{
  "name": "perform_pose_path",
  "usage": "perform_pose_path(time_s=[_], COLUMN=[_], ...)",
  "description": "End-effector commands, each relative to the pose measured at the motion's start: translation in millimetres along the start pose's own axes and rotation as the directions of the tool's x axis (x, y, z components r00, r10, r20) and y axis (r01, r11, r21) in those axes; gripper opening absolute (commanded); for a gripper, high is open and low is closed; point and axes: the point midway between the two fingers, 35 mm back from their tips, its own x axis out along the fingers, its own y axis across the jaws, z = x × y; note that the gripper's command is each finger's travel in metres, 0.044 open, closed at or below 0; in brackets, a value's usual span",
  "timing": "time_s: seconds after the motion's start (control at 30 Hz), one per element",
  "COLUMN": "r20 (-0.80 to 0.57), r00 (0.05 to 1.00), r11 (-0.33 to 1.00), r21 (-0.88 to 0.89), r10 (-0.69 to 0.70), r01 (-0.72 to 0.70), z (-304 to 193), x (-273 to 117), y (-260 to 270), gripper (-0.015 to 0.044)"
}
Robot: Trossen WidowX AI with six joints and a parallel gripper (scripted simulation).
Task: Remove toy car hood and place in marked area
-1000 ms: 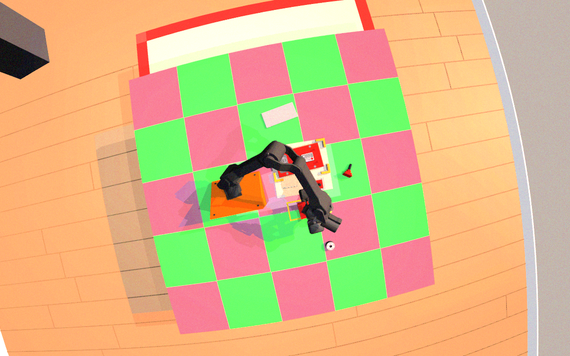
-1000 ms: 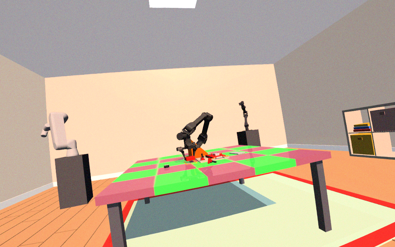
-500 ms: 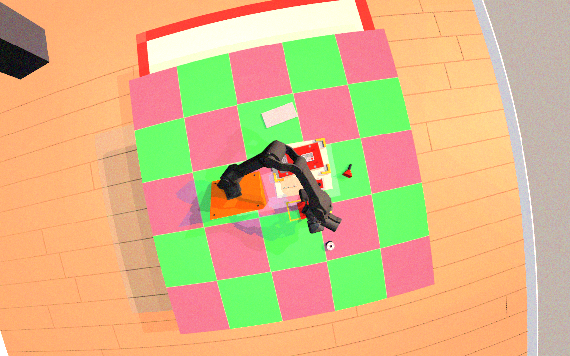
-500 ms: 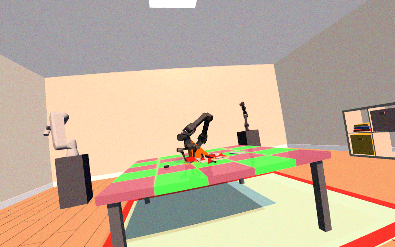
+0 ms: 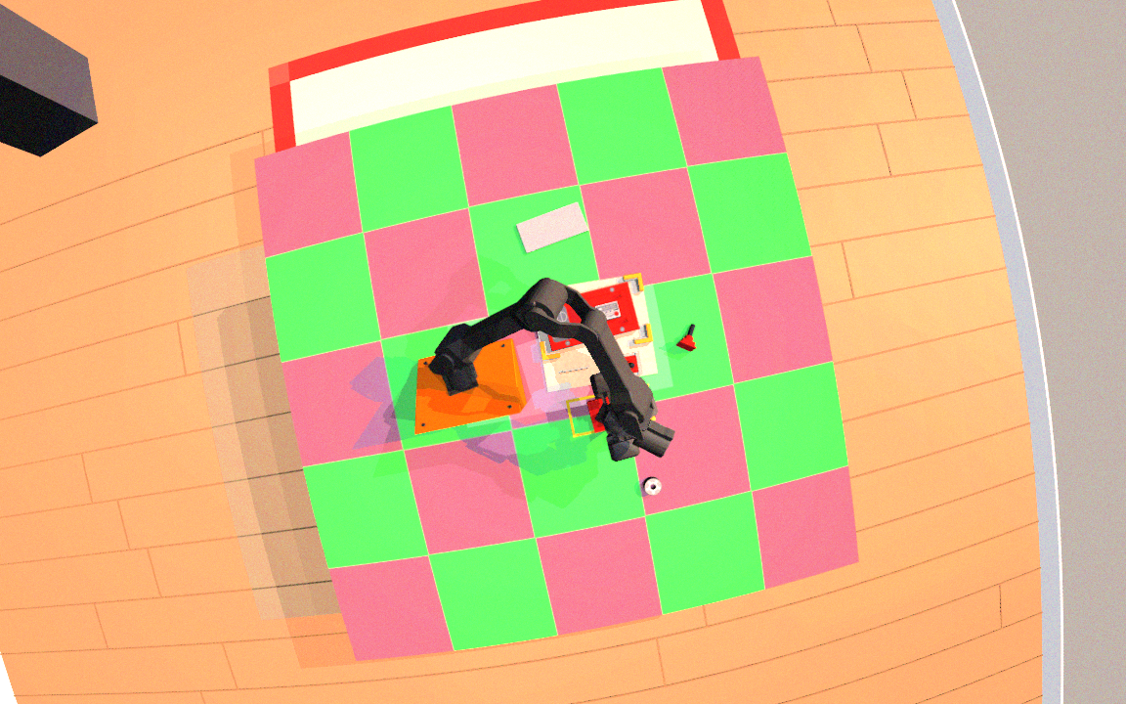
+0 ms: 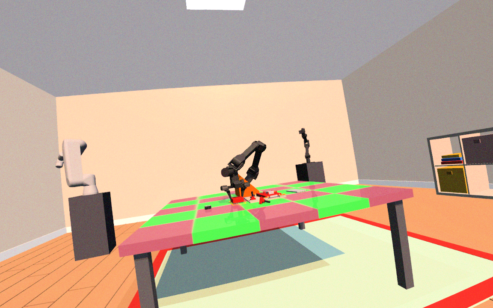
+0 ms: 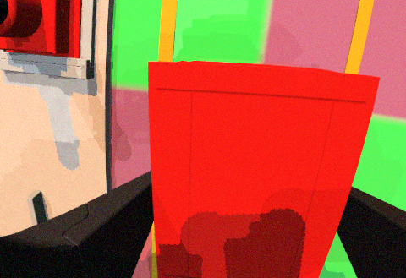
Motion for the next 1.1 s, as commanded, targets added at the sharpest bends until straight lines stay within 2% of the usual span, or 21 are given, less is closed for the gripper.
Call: perform_pose_path(time_s=[0.0,0.2,0.77,0.87,1.07], r20=[0.004,0.004,0.0,0.001,0.003], r00=[1.0,1.0,1.0,1.0,1.0], r11=[1.0,1.0,1.0,1.0,1.0], r21=[0.005,0.005,0.0,0.0,0.001], r10=[0.003,0.003,0.0,0.0,0.003], r01=[-0.003,-0.003,0.0,0.0,-0.003], z=[0.1,0.1,0.1,1.1,-0.2], x=[2.4,5.3,1.9,-11.7,-64.0], y=[0.0,0.1,0.0,-1.0,-1.4], gripper=[0.0,0.0,0.044,0.044,0.044])
